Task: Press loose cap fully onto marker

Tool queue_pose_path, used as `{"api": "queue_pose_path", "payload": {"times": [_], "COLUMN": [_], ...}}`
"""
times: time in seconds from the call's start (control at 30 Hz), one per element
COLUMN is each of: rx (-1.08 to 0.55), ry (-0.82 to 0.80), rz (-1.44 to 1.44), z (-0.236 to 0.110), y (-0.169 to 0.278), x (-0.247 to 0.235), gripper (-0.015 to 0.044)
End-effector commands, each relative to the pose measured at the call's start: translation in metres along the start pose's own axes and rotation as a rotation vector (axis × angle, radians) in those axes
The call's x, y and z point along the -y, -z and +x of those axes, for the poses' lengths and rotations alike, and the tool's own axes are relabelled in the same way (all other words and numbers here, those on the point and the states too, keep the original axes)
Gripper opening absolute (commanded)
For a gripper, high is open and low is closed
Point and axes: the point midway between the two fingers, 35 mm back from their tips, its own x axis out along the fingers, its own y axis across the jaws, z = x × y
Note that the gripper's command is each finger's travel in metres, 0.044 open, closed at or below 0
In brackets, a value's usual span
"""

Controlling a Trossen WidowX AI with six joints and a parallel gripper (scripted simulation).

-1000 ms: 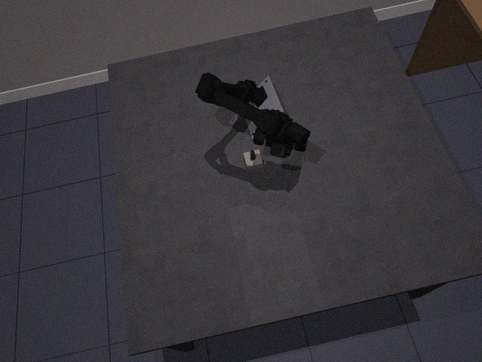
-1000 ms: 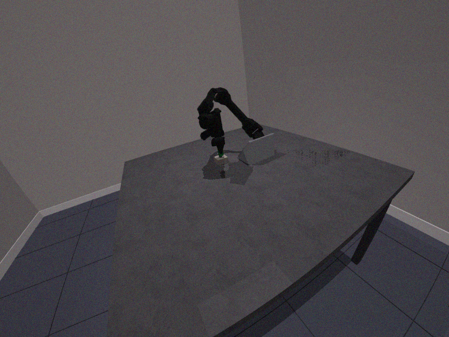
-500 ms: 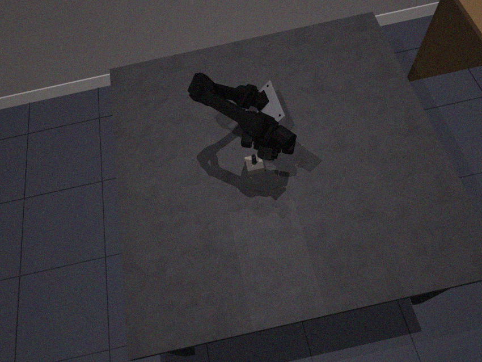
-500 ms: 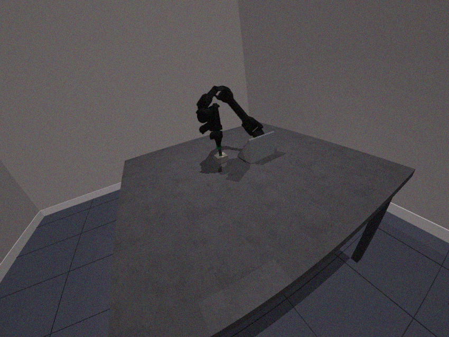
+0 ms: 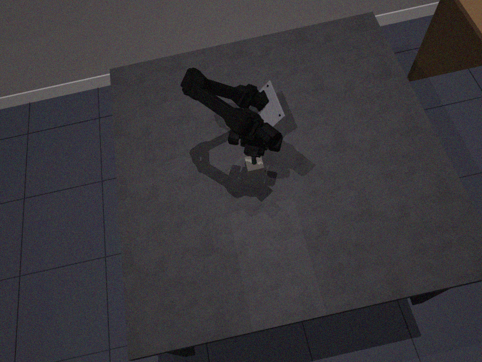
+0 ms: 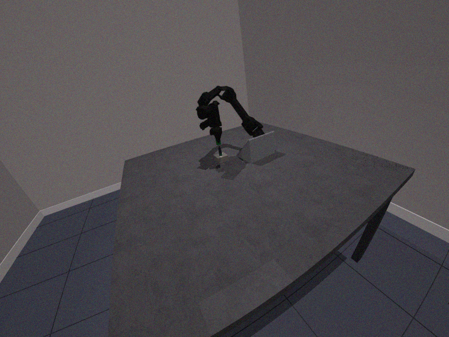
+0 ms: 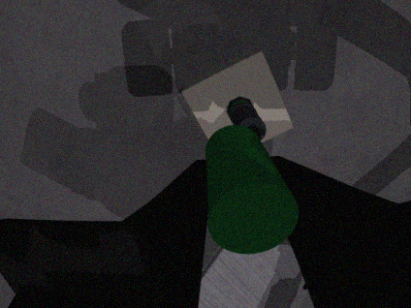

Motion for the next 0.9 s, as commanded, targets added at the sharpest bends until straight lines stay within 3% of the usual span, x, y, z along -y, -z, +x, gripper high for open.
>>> {"api": "queue_pose_path", "payload": {"times": [0.0,0.87], "rx": [0.005,0.005], "ry": [0.006,0.004], "rz": [-0.008,-0.008], "z": [-0.001,0.028], "y": [0.000,-0.001], "x": [0.012,0.013], "gripper": [0.0000,0.0000]}}
